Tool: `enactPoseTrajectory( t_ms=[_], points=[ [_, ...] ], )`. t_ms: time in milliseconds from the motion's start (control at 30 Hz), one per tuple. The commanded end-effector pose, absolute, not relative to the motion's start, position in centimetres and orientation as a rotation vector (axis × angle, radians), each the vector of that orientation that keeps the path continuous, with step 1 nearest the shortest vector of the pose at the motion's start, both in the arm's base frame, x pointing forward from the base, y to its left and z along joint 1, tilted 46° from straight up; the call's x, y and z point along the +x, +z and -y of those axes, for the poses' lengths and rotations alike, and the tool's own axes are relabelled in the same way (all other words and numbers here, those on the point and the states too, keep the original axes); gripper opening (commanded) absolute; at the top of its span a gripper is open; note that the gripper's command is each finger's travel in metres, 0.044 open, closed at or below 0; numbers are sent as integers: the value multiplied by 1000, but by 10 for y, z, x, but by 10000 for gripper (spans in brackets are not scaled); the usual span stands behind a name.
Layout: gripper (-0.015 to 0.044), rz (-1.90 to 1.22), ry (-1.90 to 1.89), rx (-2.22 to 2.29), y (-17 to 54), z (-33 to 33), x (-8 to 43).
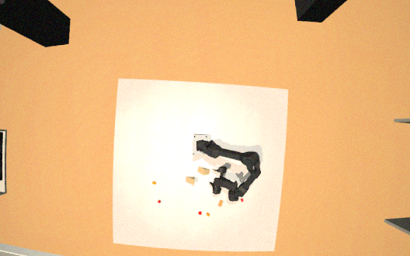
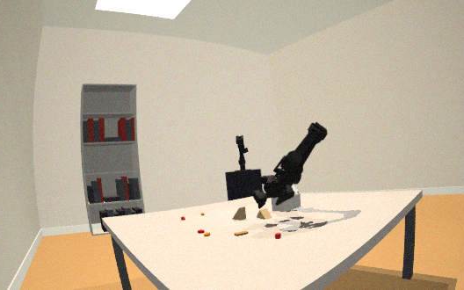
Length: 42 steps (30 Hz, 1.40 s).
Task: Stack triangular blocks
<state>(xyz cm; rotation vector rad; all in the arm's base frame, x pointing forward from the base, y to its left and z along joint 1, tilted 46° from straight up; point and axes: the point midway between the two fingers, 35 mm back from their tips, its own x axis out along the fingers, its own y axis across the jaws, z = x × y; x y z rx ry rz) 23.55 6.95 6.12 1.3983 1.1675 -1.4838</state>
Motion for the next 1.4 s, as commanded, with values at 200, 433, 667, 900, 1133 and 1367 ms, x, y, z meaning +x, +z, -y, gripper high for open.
enactPoseTrajectory(
  t_ms=[200, 433, 667, 900, 1133, 1367],
  points=[
    [440, -1171, -1513, 1386, -12, -69, 219],
    [440, -1171, -1512, 1386, -11, -70, 219],
    [335, -1173, -1507, 1381, -10, -70, 219],
    [151, -1173, -1507, 1381, -10, -70, 219],
    [105, -1173, -1507, 1381, -10, -70, 219],
    [0, -1172, -1507, 1381, -2, -62, 220]
  ],
)
